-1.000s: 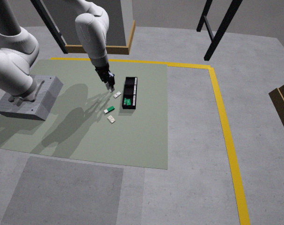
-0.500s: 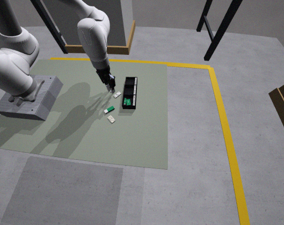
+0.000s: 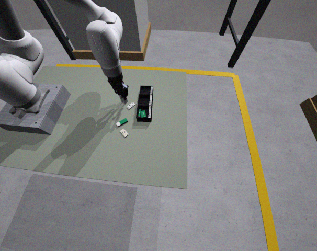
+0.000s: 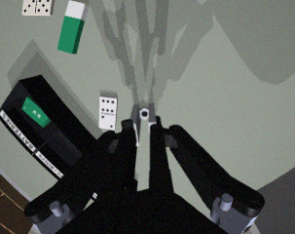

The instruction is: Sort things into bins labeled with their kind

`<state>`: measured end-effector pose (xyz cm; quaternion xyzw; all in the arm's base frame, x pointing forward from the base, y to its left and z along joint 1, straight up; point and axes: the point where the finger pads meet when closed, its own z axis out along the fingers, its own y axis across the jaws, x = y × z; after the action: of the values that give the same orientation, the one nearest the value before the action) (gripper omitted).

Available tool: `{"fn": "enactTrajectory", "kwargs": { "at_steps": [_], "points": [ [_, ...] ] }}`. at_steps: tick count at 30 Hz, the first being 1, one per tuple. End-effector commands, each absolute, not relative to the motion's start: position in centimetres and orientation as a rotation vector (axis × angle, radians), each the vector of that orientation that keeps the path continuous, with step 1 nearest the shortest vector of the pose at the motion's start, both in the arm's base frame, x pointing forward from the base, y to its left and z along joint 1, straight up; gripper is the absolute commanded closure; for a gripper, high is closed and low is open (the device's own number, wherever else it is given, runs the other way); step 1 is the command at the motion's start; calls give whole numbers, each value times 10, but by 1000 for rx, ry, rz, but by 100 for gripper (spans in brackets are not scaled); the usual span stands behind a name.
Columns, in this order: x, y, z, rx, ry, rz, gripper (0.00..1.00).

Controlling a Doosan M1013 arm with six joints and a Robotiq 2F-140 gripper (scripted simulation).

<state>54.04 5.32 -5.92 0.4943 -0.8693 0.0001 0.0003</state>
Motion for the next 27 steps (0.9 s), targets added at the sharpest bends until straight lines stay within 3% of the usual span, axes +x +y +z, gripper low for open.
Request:
{"fn": "enactTrajectory", "kwargs": {
  "at_steps": [1,27],
  "points": [
    [540,53,-59,1553,-2731,0,93],
    [540,53,-52,1553,-2731,0,93]
  ]
}}
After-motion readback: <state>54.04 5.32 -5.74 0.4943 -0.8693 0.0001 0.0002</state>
